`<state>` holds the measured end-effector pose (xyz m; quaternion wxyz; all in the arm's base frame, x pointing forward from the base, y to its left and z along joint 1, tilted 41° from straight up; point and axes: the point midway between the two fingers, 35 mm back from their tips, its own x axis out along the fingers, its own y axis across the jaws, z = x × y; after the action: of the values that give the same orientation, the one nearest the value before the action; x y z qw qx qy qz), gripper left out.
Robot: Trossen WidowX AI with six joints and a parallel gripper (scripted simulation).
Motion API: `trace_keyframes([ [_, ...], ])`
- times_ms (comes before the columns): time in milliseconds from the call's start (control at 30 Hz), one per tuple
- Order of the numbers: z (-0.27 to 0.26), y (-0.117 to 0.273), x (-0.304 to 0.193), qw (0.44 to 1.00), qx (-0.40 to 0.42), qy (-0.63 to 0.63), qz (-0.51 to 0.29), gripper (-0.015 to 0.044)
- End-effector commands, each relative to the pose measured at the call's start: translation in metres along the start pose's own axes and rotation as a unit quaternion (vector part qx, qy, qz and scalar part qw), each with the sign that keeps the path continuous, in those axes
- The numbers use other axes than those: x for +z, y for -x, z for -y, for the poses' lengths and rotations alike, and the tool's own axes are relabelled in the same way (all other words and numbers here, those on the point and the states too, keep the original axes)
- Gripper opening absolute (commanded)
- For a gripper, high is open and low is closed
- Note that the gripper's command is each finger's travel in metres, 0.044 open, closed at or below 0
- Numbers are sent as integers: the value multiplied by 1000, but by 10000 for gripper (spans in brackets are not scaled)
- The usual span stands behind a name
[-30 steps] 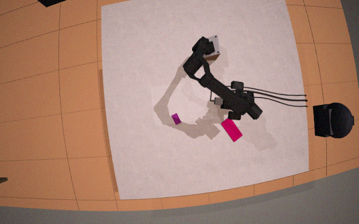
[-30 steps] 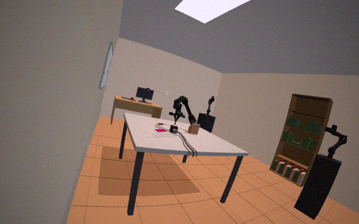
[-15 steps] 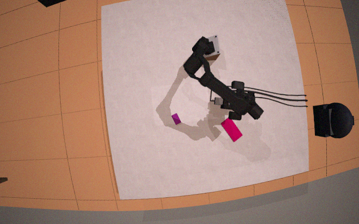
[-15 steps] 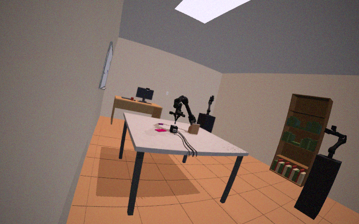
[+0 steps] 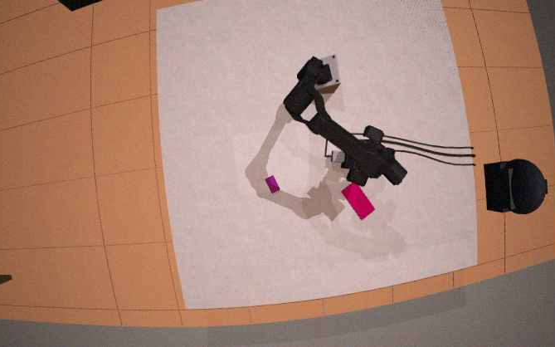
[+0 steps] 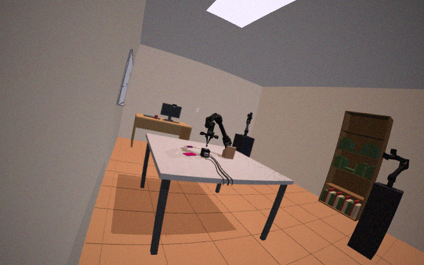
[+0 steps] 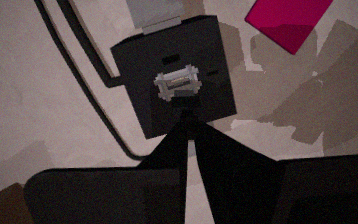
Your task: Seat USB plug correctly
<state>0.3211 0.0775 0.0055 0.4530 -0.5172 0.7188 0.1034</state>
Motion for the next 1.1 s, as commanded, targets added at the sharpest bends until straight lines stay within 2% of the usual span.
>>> trace_keyframes([
  [0,0,0,0,998,0,-62,0,0],
  [533,0,0,0,963,0,-268,0,0],
  [1067,0,0,0,887,0,-462,0,0],
])
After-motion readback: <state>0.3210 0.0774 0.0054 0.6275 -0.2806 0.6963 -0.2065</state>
